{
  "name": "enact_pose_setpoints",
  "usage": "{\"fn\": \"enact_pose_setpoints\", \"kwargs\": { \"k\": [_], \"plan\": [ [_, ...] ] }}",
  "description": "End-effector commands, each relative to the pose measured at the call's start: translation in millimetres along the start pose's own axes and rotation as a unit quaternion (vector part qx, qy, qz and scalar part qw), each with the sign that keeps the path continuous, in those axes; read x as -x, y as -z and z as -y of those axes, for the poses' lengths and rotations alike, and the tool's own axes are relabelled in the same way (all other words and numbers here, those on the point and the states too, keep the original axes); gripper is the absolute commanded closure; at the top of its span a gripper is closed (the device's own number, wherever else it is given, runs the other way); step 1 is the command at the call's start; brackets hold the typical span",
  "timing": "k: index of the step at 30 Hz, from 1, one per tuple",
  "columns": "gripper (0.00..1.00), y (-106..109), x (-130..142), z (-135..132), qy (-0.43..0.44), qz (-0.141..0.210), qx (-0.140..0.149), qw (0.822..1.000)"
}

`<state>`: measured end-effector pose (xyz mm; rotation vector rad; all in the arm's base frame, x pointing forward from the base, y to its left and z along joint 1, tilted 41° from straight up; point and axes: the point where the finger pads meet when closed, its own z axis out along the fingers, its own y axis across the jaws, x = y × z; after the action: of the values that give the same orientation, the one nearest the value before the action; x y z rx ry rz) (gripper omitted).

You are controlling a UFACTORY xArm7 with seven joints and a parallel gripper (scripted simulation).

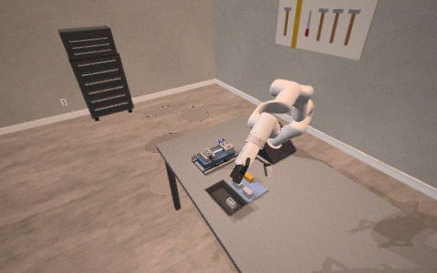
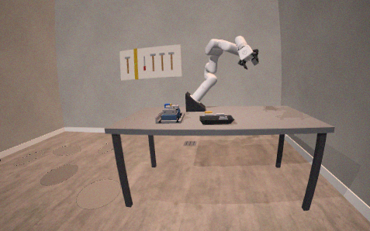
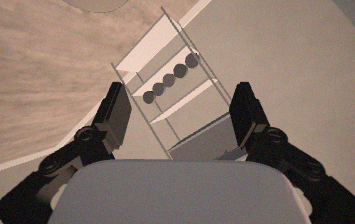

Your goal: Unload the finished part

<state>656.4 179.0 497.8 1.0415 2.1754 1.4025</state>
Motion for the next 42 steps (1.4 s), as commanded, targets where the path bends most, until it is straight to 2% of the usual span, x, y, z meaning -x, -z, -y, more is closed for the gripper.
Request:
{"fn": "enact_pose_setpoints", "kwargs": {
  "k": [1,15,17,18,24,35,36,39,42],
  "plan": [
    [0.00,-2,34,28,-0.021,0.008,-0.023,0.999],
    [0.00,-3,104,111,-0.077,0.016,-0.084,0.993],
    [0.00,-3,104,111,-0.077,0.016,-0.084,0.993],
    [0.00,-3,117,130,-0.090,0.017,-0.097,0.991],
    [0.00,-1,138,167,-0.113,0.017,-0.121,0.986],
    [0.00,-1,138,167,-0.113,0.017,-0.121,0.986],
    [0.00,1,157,204,-0.136,0.016,-0.145,0.980],
    [0.00,1,160,210,-0.140,0.015,-0.149,0.979],
    [0.00,3,171,236,-0.156,0.013,-0.165,0.974]
  ]
}}
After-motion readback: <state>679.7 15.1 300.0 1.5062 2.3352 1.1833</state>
